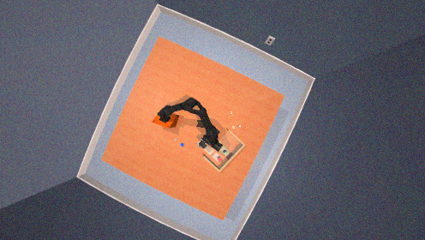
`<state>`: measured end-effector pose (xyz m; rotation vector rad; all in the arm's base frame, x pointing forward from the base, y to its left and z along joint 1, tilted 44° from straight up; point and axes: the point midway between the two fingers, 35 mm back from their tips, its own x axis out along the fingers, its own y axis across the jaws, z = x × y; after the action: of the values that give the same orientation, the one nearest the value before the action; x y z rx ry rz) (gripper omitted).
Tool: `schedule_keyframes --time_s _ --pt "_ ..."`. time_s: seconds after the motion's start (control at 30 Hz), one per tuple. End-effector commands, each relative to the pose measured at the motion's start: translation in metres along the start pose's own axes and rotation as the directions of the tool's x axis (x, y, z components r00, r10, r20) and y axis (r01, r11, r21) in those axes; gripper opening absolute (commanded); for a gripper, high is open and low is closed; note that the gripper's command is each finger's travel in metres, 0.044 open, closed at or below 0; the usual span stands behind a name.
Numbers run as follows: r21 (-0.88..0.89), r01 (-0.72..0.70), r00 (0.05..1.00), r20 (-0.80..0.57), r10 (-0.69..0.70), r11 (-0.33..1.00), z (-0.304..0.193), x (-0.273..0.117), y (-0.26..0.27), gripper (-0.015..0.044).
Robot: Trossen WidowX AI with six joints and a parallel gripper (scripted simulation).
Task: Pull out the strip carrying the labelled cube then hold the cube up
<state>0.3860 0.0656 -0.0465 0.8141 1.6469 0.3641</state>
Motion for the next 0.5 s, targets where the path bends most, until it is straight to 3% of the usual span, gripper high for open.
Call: schedule_keyframes --time_s 0.0,0.47 --pt "0.015 -0.001 1.000 -0.015 0.002 1.000 -0.004 0.013 -0.003 0.0000" --pt "0.015 -0.003 1.000 -0.016 0.004 1.000 -0.005 0.031 -0.002 0.0000"
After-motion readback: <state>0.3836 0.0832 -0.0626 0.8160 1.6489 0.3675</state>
